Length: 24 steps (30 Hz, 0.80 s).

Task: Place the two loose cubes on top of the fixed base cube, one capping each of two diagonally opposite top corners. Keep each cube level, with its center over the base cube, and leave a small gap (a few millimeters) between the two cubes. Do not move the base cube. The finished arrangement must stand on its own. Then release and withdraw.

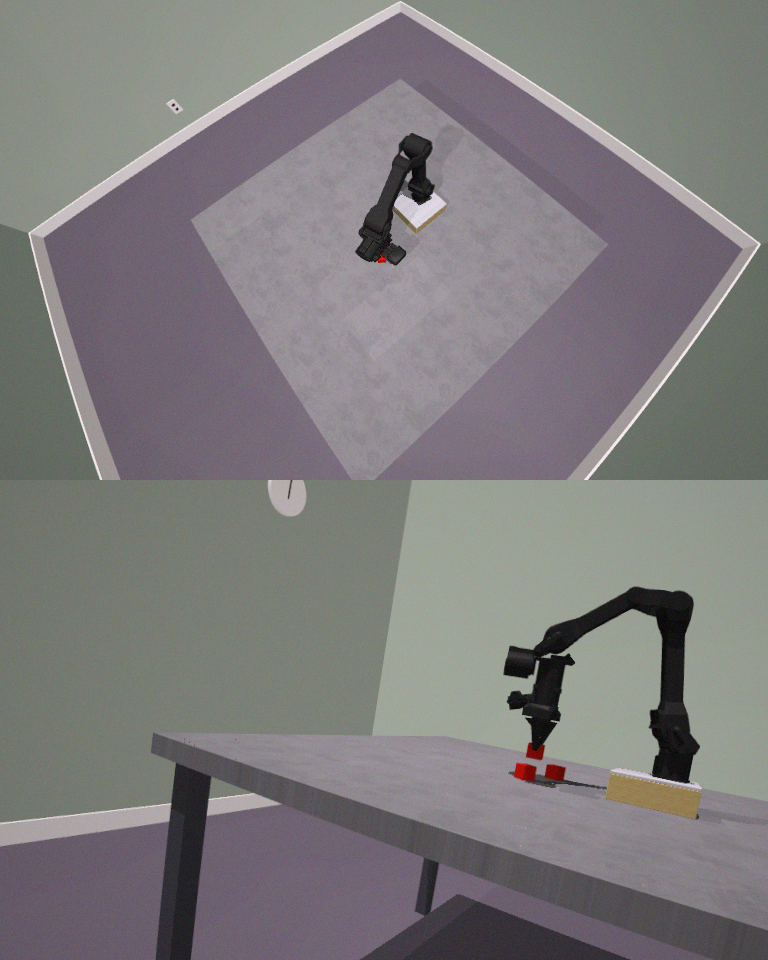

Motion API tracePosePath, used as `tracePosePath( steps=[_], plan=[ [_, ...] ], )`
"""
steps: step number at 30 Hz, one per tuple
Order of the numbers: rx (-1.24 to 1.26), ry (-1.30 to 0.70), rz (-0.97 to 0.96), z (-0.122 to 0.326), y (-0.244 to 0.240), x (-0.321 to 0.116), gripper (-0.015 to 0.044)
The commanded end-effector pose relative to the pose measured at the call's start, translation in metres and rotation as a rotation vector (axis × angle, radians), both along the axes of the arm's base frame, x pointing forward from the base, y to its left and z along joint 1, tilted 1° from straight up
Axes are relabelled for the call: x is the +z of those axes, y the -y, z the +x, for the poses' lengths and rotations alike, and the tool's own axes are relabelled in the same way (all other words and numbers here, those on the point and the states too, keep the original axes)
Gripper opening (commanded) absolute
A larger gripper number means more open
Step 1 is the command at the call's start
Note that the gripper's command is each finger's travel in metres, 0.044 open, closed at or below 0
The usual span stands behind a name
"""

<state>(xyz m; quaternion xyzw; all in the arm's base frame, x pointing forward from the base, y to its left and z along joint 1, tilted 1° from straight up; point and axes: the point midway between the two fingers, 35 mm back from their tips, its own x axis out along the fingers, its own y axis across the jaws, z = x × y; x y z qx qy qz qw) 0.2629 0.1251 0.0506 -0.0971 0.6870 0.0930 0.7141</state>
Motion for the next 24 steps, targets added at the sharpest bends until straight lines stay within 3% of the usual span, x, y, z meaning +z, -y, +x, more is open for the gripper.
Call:
tracePosePath(
  steps=[1, 24],
  plan=[
    [0.006, -0.013, -0.009, -0.0026, 0.0017, -0.0125, 0.0105],
    [0.004, -0.013, -0.009, -0.0027, 0.0018, -0.0175, 0.0105]
  ],
)
